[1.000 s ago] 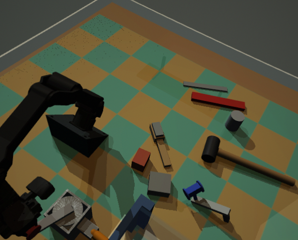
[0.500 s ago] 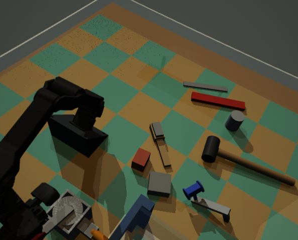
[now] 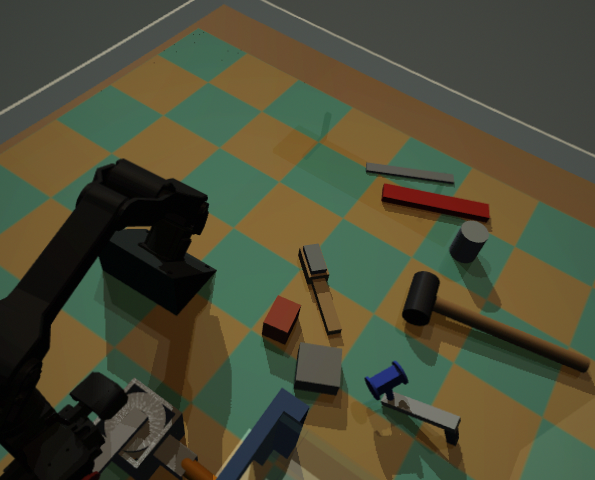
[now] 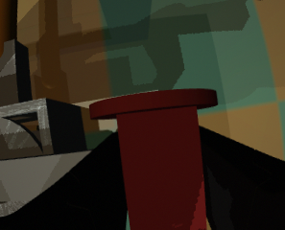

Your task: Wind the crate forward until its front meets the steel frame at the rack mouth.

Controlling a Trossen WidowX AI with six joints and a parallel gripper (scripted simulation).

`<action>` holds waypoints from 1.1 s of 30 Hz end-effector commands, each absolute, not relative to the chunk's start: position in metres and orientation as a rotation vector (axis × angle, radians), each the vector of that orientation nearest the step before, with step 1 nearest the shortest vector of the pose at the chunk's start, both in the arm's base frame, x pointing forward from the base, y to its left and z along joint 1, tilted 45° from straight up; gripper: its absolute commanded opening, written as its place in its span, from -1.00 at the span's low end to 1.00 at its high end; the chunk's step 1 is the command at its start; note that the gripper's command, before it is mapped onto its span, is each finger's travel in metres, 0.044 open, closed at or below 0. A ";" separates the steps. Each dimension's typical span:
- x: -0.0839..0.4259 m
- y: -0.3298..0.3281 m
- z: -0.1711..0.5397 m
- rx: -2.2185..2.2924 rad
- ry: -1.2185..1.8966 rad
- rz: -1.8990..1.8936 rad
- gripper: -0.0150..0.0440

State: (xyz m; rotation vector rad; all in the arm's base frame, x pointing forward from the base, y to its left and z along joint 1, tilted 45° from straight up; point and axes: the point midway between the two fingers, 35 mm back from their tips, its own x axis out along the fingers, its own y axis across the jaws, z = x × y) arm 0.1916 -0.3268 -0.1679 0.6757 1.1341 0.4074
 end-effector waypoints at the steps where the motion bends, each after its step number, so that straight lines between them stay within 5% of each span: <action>1: 0.211 -0.322 -0.168 0.665 1.118 0.421 -0.49; 33: 0.245 -0.311 -0.159 0.666 1.114 0.423 -0.49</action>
